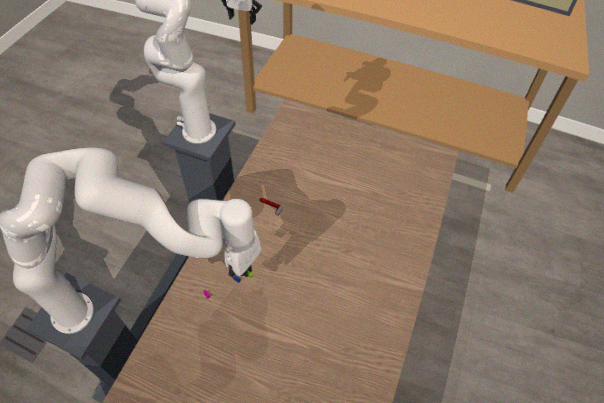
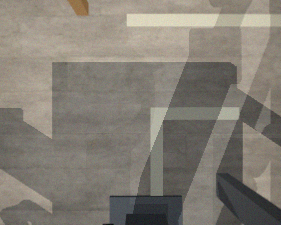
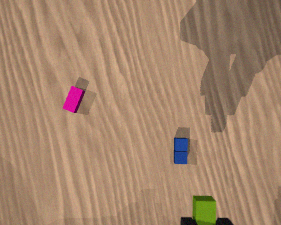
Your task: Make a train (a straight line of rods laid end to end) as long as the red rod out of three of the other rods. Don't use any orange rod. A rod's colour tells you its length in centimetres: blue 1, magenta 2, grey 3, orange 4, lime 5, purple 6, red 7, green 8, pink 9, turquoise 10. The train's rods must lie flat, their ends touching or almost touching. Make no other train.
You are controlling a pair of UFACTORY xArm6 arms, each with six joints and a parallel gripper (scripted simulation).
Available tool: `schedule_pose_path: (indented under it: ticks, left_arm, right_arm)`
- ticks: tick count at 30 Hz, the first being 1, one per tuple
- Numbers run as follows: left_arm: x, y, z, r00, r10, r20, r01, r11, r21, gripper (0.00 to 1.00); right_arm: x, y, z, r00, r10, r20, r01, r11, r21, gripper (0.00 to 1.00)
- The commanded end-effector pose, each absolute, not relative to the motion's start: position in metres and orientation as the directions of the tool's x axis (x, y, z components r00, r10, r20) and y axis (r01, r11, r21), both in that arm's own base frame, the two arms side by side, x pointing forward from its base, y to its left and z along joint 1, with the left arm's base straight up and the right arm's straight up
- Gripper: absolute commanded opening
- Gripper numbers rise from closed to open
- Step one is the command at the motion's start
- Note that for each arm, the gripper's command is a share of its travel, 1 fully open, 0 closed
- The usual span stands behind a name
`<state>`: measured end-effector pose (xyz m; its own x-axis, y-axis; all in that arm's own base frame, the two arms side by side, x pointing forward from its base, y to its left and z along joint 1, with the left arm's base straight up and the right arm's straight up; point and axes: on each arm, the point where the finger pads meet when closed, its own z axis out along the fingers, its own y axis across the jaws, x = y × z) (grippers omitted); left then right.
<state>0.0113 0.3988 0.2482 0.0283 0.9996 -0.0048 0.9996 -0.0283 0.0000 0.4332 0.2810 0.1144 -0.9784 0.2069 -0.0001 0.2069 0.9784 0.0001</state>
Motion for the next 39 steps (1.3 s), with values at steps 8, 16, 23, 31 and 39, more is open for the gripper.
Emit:
schedule_pose_path:
  ticks: [8,16,23,31,39]
  left_arm:
    - [0.011,0.400,0.250,0.028,1.000,0.000,1.000,-0.028,0.000,1.00]
    - [0.011,0.400,0.250,0.028,1.000,0.000,1.000,-0.028,0.000,1.00]
    - [0.011,0.400,0.250,0.028,1.000,0.000,1.000,-0.028,0.000,1.00]
    - [0.011,0.400,0.250,0.028,1.000,0.000,1.000,-0.028,0.000,1.00]
    - [0.011,0.400,0.250,0.028,1.000,0.000,1.000,-0.028,0.000,1.00]
  right_arm:
    - [0.435,0.282,0.080,-0.978,0.207,-0.004,0.207,0.978,0.004,0.06]
    - [0.435,0.282,0.049,-0.978,0.207,-0.004,0.207,0.978,0.004,0.06]
    - [0.435,0.281,0.040,-0.978,0.207,-0.004,0.207,0.978,0.004,0.06]
    - [0.435,0.281,0.039,-0.978,0.207,-0.004,0.207,0.978,0.004,0.06]
    - [0.435,0.281,0.039,-0.978,0.207,-0.004,0.207,0.978,0.004,0.06]
